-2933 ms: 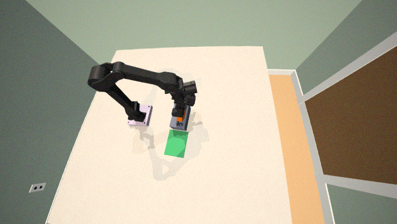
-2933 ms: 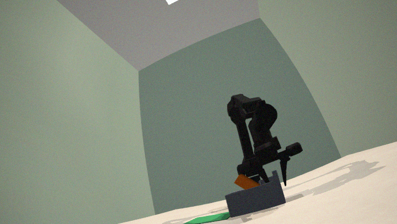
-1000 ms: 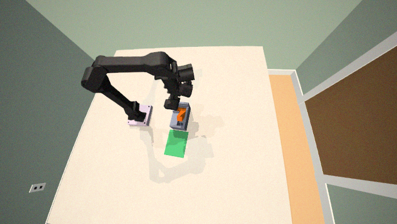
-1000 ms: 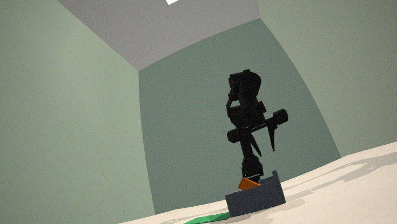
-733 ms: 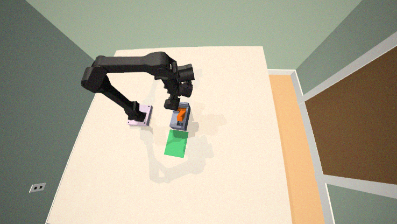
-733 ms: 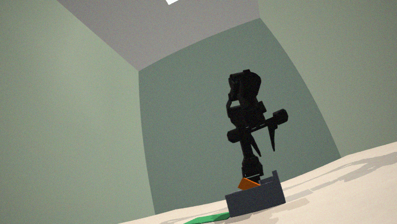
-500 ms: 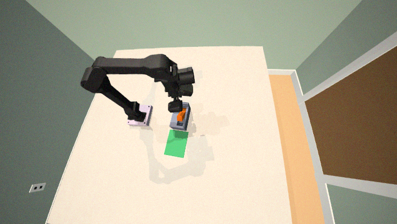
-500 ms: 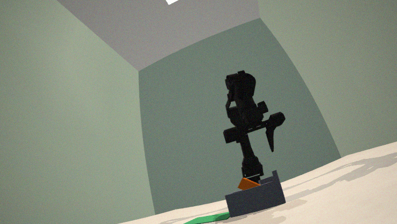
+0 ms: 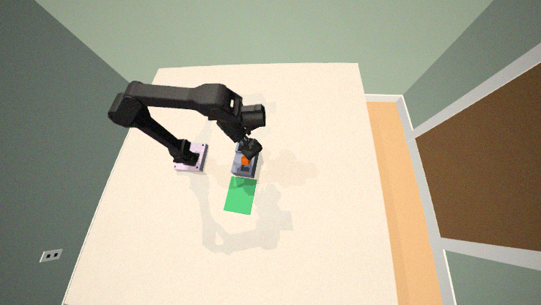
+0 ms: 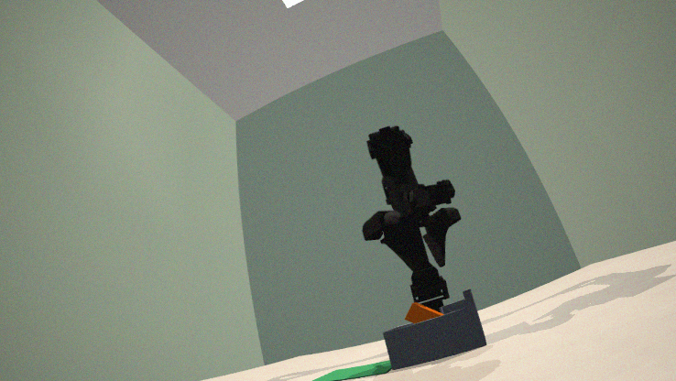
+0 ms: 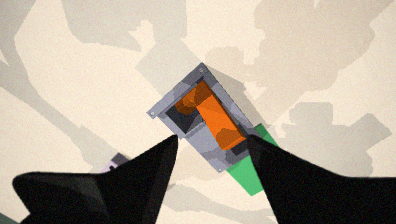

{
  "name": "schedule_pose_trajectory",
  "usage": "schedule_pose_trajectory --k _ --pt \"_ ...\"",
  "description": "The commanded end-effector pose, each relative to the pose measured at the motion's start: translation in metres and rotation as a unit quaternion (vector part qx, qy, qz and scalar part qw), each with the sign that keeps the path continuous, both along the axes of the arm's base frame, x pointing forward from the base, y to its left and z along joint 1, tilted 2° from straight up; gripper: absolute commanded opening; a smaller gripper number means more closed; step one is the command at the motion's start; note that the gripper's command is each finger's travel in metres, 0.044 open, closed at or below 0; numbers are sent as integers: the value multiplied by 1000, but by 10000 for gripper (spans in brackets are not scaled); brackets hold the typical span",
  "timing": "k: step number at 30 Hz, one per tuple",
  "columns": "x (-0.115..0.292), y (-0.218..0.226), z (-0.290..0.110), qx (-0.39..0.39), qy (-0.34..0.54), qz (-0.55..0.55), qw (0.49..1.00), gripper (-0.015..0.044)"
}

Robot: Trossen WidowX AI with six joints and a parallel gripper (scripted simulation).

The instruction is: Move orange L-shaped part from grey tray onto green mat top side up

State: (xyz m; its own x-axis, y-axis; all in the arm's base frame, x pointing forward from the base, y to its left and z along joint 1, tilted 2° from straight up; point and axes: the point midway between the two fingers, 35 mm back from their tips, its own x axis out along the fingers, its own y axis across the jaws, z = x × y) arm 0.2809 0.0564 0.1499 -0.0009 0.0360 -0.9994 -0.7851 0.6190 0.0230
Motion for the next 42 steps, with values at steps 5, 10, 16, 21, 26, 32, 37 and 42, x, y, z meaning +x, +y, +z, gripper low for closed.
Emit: schedule_pose_trajectory --k 5,10,16,21,26,32,37,42 --pt "2 -34 0 -4 -11 333 943 280" --pt "2 -34 0 -4 -11 333 943 280" --pt "2 -34 -1 -4 -11 333 943 280" --pt "2 -34 -17 -4 -11 333 943 280" --pt "2 -33 -30 -4 -11 333 943 280" --pt "2 -33 -36 -4 -11 333 943 280" --pt "3 -33 -44 -4 -11 333 943 280" --pt "3 -33 -52 -4 -11 333 943 280"
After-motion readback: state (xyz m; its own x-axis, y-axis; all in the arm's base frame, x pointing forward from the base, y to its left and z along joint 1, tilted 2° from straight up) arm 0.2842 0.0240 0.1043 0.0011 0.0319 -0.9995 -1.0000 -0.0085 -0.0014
